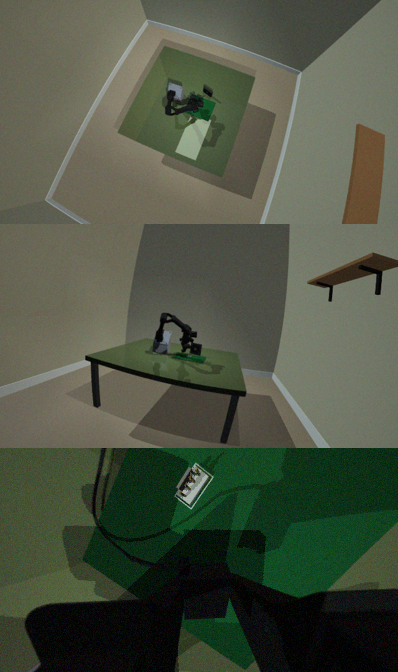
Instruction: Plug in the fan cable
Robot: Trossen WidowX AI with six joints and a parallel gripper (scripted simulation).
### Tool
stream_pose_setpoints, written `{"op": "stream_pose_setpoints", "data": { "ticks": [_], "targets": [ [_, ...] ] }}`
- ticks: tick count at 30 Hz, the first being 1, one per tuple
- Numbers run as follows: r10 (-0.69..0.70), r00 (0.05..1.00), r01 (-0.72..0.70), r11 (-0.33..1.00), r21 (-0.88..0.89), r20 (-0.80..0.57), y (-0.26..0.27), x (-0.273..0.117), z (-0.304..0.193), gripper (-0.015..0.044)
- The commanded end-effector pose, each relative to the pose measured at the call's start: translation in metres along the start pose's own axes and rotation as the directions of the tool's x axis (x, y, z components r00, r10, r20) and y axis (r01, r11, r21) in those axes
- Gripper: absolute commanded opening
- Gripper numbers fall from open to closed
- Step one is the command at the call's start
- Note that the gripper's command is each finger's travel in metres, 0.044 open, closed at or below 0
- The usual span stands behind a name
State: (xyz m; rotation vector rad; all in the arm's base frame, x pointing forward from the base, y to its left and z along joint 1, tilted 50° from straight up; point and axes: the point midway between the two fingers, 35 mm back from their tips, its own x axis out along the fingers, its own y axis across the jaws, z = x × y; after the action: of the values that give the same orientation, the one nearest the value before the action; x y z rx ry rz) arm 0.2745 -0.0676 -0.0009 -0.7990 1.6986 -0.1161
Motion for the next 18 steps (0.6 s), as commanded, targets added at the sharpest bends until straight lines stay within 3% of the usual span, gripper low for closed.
{"op": "stream_pose_setpoints", "data": {
  "ticks": [1, 18],
  "targets": [
    [0.047, 0.998, -0.047, 0.999, -0.003, 0.033, 0.004, 0.006, -0.001, 0.0],
    [0.175, 0.969, -0.176, 0.984, -0.01, 0.176, 0.01, 0.022, -0.001, 0.0]
  ]
}}
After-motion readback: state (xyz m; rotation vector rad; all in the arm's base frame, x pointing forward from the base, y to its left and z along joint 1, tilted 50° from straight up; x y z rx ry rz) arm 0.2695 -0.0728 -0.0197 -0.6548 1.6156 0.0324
